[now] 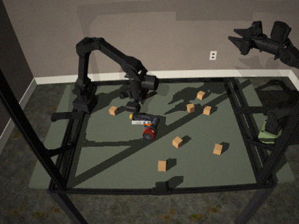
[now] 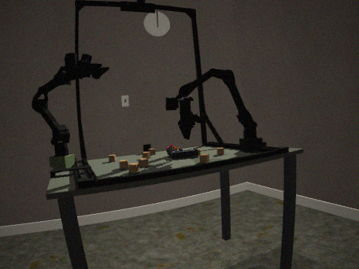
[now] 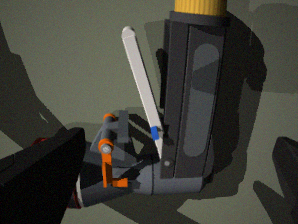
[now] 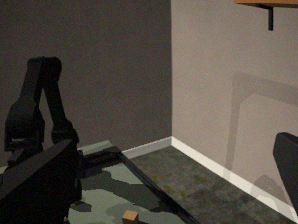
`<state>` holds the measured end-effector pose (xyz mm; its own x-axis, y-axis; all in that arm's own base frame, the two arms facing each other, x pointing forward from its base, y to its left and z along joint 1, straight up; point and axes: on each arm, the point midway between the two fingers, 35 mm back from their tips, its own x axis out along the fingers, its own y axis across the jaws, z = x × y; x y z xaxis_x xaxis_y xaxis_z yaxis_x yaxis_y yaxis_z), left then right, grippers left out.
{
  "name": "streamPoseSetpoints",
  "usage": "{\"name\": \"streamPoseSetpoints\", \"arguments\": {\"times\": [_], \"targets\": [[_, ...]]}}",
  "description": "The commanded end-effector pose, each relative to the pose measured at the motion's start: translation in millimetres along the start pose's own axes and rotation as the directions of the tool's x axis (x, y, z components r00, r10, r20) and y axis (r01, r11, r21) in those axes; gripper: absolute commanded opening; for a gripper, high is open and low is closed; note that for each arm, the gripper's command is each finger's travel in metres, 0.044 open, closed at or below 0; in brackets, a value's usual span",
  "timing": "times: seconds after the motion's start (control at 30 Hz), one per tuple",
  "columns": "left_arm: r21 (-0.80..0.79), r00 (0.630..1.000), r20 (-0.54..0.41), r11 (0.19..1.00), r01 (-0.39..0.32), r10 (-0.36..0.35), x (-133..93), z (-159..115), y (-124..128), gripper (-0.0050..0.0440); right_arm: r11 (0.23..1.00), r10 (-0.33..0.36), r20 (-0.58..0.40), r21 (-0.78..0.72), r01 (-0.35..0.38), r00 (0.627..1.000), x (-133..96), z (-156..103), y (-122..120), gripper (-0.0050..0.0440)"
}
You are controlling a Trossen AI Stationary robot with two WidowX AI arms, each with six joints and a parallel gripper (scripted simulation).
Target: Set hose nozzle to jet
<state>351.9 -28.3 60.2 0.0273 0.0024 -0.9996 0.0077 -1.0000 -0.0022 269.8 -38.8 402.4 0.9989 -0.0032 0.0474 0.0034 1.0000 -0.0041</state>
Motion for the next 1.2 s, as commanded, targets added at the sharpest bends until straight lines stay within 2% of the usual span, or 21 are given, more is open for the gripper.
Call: {"name": "streamPoseSetpoints", "arguments": {"times": [0.0,1.17], "targets": [[0.006,1.0,0.027,1.0,-0.002,0.002,13.7,4.5,0.2,0.04,1.0,0.003,0.003,0.004,-0.003,1.0,-0.4,0.5,0.7,0.04],[0.006,1.0,0.027,1.0,-0.002,0.002,64.8,5.8,0.3,0.04,1.0,0.003,0.003,0.004,-0.003,1.0,-0.4,0.5,0.7,0.04]]}}
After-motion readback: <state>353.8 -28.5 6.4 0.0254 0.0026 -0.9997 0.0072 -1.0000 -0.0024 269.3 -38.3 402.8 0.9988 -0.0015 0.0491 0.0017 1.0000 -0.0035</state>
